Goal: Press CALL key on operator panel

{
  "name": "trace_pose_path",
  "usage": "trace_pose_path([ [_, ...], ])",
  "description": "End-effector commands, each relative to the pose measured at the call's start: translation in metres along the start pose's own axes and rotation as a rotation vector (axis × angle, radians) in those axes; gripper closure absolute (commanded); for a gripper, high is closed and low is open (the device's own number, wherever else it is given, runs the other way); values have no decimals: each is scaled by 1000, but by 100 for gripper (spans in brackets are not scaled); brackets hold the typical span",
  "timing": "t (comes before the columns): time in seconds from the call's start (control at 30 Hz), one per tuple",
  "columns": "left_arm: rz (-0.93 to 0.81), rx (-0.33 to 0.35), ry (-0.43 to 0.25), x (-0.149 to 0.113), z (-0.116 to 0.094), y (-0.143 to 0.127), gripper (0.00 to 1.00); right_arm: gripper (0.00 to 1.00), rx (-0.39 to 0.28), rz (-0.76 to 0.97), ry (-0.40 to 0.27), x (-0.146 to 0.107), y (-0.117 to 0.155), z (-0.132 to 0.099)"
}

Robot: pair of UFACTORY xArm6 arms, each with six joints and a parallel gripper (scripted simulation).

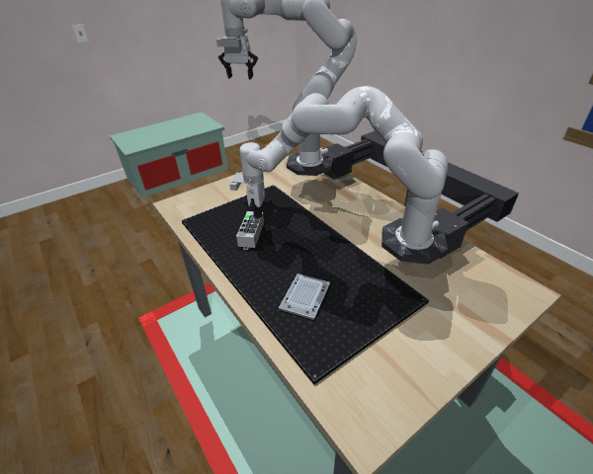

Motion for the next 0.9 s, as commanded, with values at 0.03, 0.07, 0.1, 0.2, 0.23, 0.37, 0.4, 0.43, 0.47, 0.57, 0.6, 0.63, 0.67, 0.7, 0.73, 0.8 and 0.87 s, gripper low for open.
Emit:
trace_pose_path([
  [0.03, 0, -2, 9, 2, -12, 0, 100, 0, -3, 0, 0, 0, 0, -1],
  [0.07, 0, -2, 9, 2, -14, 0, 100, 0, -3, 0, 0, 0, 0, -1],
  [0.1, 0, -2, 9, 2, -15, 0, 100, 0, -3, 0, 0, 0, 0, -1],
  [0.2, 0, -2, 9, 2, -20, 0, 100, 0, -3, 0, 0, 0, 0, -1],
  [0.23, 0, -2, 9, 2, -22, 0, 100, 0, -3, 0, 0, 0, 0, -1],
  [0.37, 0, -2, 9, 2, -25, 0, 100, 0, -3, 0, 0, 0, 0, -1],
  [0.4, 0, -2, 9, 2, -27, 0, 100, 0, -3, 0, 0, 0, 0, -1],
  [0.43, 0, -2, 9, 2, -29, 0, 100, 0, -3, 0, 0, 0, 0, -1],
  [0.47, 0, -2, 9, 2, -30, 0, 100, 0, -3, 0, 0, 0, 0, -1],
  [0.57, 0, -2, 9, 2, -35, 0, 100, 0, -3, 0, 0, 0, 0, -1],
  [0.6, 0, -2, 9, 2, -37, 0, 100, 0, -3, 0, 0, 0, 0, -1],
  [0.63, 0, -2, 9, 2, -39, 0, 100, 0, -3, 0, 0, 0, 0, -1],
  [0.67, 0, -2, 9, 2, -40, 0, 100, 0, -3, 0, 0, 0, 0, -1],
  [0.7, 0, -2, 9, 2, -42, 0, 100, 0, -3, 0, 0, 0, 0, -1],
  [0.73, 0, -2, 9, 2, -44, 0, 100, 0, -3, 0, 0, 0, 0, -1],
  [0.8, 0, -2, 9, 2, -47, 0, 100, 0, -3, 0, 0, 0, 0, -1],
  [0.87, 0, -2, 9, 2, -49, 0, 100, 0, -3, 0, 0, 0, 0, -1],
])
Point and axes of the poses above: on each arm, the point where the finger pads meet when closed, its own z axis out along the fingers, its own y axis across the jaws, x = y × z, the point moved 8 cm from there along -z, back along the fingers, and after that the axes turned 2 degrees about z, right-handed, at the moved point
